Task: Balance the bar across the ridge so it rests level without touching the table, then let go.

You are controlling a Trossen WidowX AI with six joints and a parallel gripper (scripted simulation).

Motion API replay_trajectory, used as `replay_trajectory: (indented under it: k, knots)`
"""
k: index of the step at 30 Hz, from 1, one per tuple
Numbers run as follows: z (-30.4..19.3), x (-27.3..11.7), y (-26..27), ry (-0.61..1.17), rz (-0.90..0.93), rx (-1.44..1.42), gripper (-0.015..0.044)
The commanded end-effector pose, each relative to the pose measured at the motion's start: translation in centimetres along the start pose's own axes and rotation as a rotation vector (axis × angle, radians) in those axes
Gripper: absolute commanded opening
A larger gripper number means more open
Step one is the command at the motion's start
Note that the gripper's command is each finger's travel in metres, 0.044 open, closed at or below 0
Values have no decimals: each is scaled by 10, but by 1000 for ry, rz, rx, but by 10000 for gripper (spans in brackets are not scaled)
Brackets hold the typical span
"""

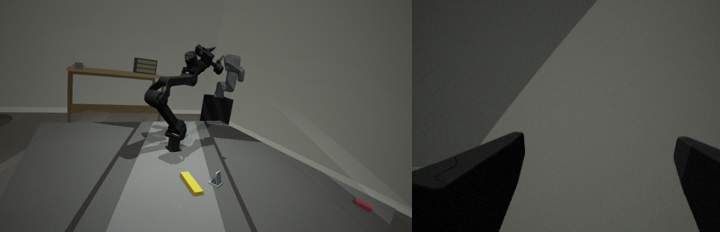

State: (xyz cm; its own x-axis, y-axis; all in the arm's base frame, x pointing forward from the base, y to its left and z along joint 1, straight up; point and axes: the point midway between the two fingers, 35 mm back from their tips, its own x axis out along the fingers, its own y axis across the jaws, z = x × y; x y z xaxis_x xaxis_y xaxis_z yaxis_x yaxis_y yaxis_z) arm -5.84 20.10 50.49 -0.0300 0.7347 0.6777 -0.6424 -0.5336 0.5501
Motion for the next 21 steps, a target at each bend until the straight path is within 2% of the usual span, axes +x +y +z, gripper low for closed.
replay_trajectory:
  k: [1, 21]
  knots:
    - [-3, 8, -10, 14, -37, -70, 315]
    - [-11, 28, -89, 97, -281, -339, 315]
